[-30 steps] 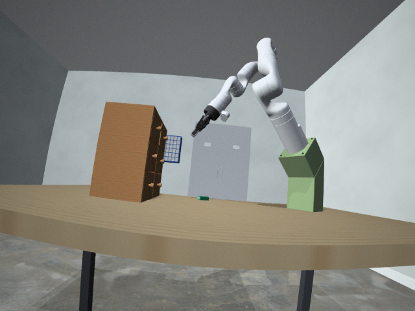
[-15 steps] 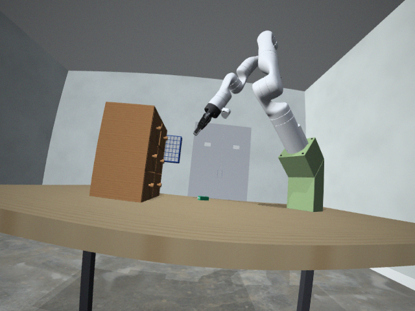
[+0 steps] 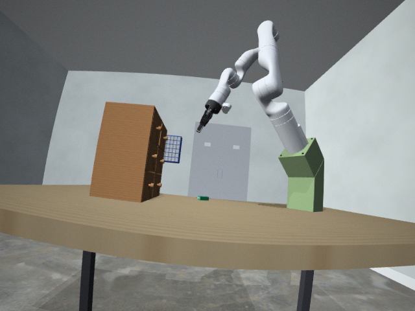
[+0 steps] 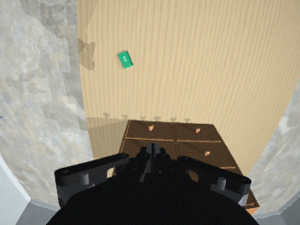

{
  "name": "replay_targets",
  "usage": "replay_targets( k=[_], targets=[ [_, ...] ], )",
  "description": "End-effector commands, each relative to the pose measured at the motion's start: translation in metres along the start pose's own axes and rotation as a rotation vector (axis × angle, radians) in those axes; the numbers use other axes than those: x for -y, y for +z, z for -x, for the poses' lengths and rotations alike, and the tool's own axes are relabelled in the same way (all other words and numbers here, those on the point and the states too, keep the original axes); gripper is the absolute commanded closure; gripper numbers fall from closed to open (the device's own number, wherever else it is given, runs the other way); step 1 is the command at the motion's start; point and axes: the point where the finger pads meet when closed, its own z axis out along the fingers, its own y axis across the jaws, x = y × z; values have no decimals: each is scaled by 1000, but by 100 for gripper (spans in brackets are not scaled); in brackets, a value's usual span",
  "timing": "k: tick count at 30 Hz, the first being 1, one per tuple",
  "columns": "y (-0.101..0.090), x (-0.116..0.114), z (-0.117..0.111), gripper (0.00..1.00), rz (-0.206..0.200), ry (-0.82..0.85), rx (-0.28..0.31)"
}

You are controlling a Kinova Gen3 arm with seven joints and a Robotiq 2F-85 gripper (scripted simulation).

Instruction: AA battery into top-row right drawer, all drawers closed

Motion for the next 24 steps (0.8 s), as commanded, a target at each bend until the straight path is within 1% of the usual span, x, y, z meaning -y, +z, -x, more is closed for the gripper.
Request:
replay_targets(
  k=[1,11,13,24],
  targets=[
    [-7,3,0,100,-12,11,-26],
    [-26,2,-4,100,-11,11,-116],
    [-26,2,-4,100,-11,11,-116],
    [-48,2,-9,100,-10,12,-224]
  ],
)
